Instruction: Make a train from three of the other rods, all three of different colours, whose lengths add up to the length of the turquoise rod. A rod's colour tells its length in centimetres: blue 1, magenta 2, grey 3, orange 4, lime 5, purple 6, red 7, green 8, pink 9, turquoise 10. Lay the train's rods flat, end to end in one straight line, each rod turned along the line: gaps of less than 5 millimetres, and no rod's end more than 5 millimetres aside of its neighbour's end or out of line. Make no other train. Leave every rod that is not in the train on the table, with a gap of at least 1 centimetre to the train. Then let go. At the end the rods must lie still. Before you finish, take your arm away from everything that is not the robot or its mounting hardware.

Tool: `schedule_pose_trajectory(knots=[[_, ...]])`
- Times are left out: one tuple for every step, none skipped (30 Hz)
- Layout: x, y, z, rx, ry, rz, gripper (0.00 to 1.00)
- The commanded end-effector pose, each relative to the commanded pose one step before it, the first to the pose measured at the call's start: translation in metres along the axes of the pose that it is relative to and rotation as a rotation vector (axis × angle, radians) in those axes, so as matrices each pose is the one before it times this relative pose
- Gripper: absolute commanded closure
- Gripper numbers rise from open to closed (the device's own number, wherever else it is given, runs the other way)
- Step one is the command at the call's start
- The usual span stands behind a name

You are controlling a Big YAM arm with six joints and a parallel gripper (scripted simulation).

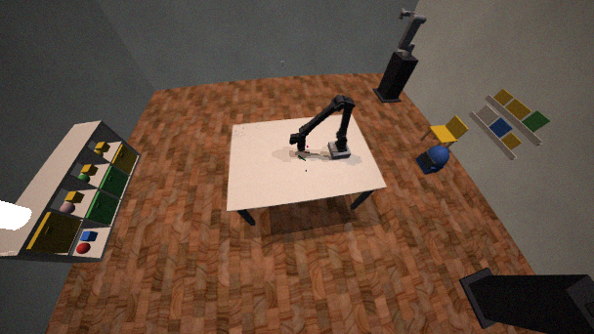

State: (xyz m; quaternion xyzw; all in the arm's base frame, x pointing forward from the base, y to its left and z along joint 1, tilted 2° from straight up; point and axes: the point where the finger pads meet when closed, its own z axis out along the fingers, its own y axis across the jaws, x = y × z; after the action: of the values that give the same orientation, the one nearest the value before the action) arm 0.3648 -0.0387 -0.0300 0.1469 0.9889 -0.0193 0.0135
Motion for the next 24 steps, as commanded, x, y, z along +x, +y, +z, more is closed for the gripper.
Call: schedule_pose_trajectory(knots=[[-0.02263, -0.00032, -0.00516, -0.00390, -0.02470, 0.00352, 0.96], [0.00000, 0.00000, 0.00000, 0.00000, 0.00000, 0.00000, 0.96], [0.00000, 0.00000, 0.00000, 0.00000, 0.00000, 0.00000, 0.96], [0.00000, 0.00000, 0.00000, 0.00000, 0.00000, 0.00000, 0.96], [0.00000, 0.00000, 0.00000, 0.00000, 0.00000, 0.00000, 0.96], [0.00000, 0.00000, 0.00000, 0.00000, 0.00000, 0.00000, 0.96], [0.00000, 0.00000, 0.00000, 0.00000, 0.00000, 0.00000, 0.96], [0.00000, 0.00000, 0.00000, 0.00000, -0.00002, 0.00000, 0.96], [0.00000, 0.00000, 0.00000, -0.00001, -0.00006, 0.00000, 0.96], [0.00014, -0.00003, 0.00006, 0.00003, 0.00016, -0.00002, 0.96], [0.00047, -0.00009, 0.00021, 0.00015, 0.00073, -0.00005, 0.96], [0.00000, 0.00000, 0.00000, 0.00000, 0.00000, 0.00000, 0.96], [0.00000, 0.00000, 0.00000, 0.00000, 0.00000, 0.00000, 0.96], [0.00061, -0.00011, 0.00027, 0.00019, 0.00093, -0.00006, 0.96], [0.00072, -0.00013, 0.00032, 0.00022, 0.00110, -0.00007, 0.96], [0.00080, -0.00014, 0.00036, 0.00025, 0.00122, -0.00008, 0.96], [0.00084, -0.00015, 0.00038, 0.00026, 0.00128, -0.00009, 0.96], [0.00084, -0.00015, 0.00038, 0.00026, 0.00128, -0.00009, 0.96], [0.00080, -0.00014, 0.00036, 0.00025, 0.00122, -0.00008, 0.96], [0.00072, -0.00013, 0.00032, 0.00022, 0.00110, -0.00007, 0.96], [0.00061, -0.00011, 0.00027, 0.00019, 0.00093, -0.00006, 0.96], [0.00047, -0.00009, 0.00021, 0.00015, 0.00073, -0.00004, 0.96], [0.00033, -0.00006, 0.00015, 0.00010, 0.00051, -0.00003, 0.96], [0.00019, -0.00004, 0.00009, 0.00006, 0.00030, -0.00002, 0.96]])
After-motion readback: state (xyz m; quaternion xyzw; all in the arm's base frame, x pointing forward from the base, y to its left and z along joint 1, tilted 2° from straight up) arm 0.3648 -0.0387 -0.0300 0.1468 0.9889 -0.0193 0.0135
